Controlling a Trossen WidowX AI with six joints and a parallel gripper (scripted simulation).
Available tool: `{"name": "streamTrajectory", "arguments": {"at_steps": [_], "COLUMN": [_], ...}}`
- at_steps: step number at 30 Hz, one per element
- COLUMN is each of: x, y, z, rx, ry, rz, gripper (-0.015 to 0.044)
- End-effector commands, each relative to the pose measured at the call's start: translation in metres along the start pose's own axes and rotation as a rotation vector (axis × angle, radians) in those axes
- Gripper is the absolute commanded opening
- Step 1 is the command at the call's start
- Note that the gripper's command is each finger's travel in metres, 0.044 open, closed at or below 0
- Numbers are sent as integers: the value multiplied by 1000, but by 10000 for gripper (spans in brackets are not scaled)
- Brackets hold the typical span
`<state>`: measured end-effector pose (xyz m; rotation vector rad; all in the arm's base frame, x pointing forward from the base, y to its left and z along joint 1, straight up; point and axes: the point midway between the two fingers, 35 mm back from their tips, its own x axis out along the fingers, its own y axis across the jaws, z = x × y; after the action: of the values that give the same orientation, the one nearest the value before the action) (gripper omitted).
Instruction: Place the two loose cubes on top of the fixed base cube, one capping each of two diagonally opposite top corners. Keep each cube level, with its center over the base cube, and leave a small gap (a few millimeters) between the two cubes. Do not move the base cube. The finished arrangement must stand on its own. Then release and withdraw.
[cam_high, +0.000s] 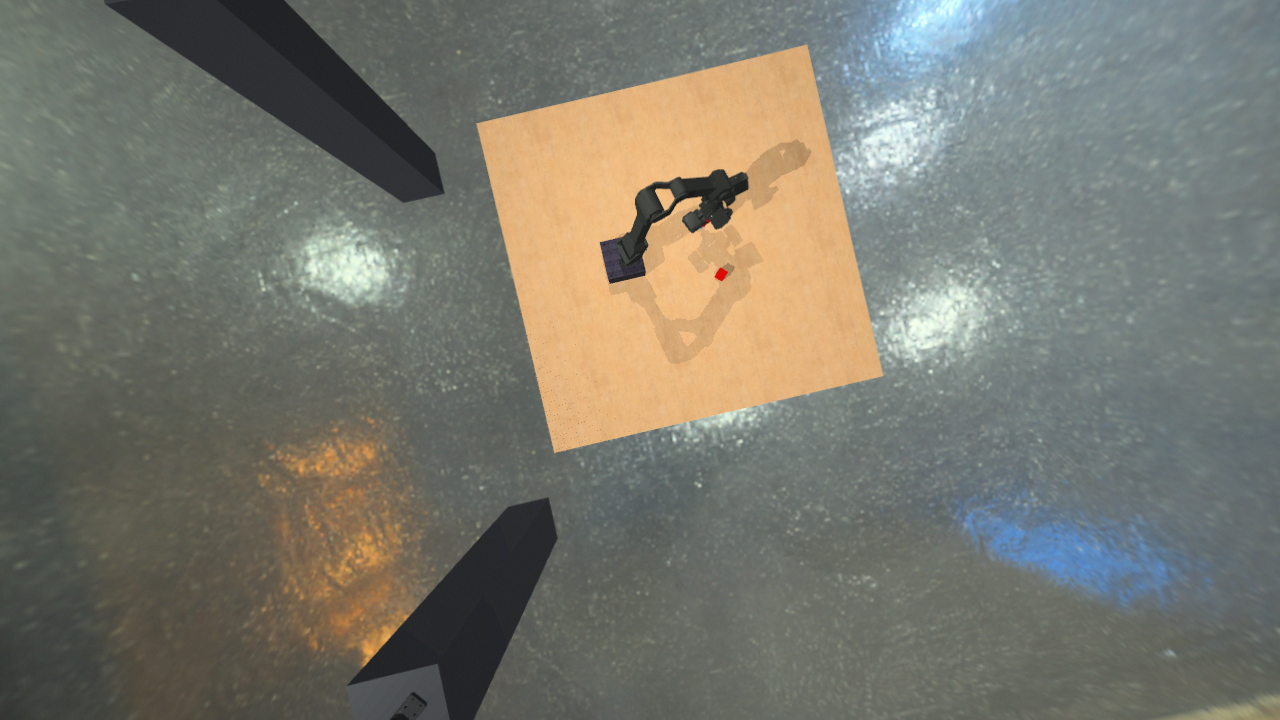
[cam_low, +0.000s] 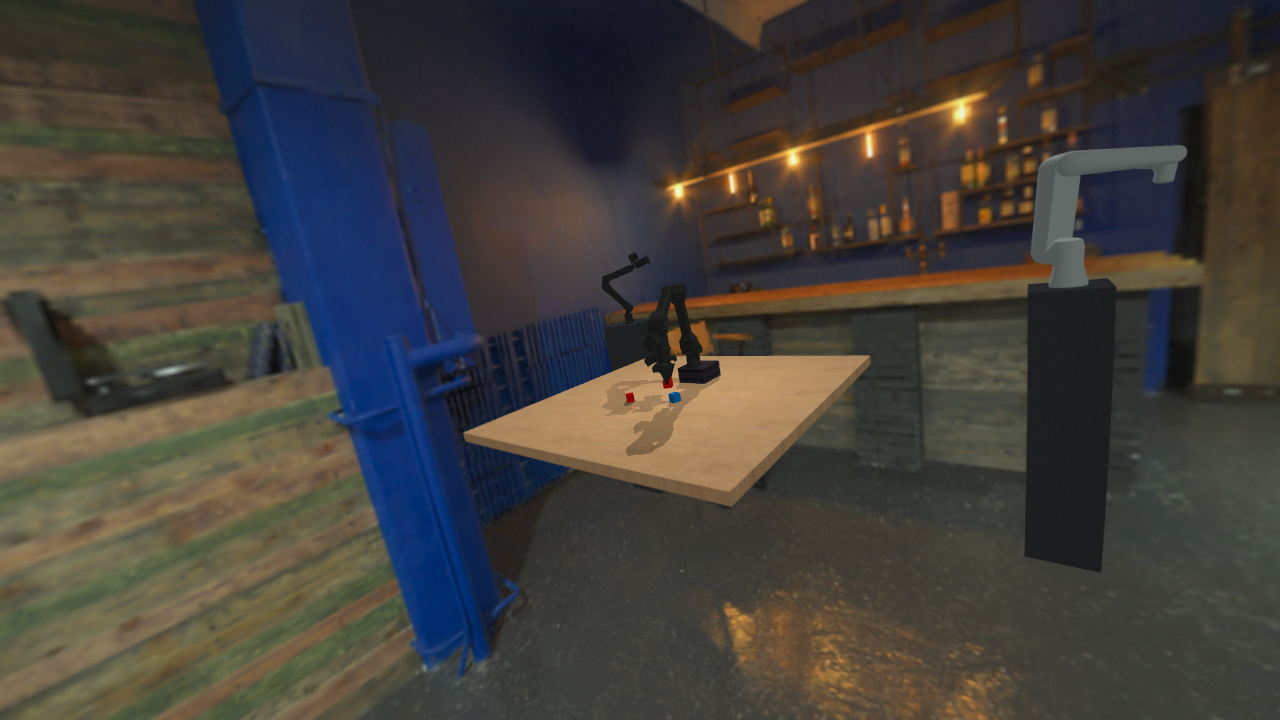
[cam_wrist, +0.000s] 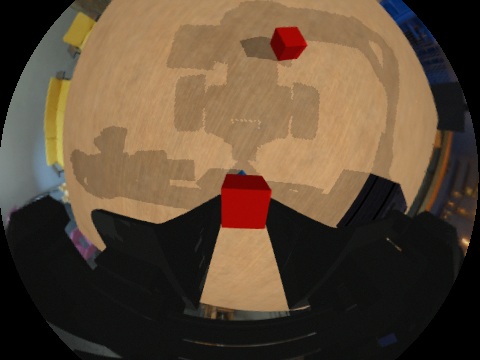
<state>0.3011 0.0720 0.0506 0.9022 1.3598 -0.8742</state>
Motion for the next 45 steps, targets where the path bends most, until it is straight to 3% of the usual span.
{"name": "streamTrajectory", "arguments": {"at_steps": [1, 10, 33, 37, 45], "x": [5, 26, 27, 27, 19], "y": [0, 0, 0, 0, -1], "z": [0, 0, 0, 0, 0], "rx": [3, 4, 4, 4, 1], "ry": [-1, -1, -1, -1, 0], "rz": [0, 0, 0, 0, -2], "gripper": [105, 105, 105, 205, 205]}}
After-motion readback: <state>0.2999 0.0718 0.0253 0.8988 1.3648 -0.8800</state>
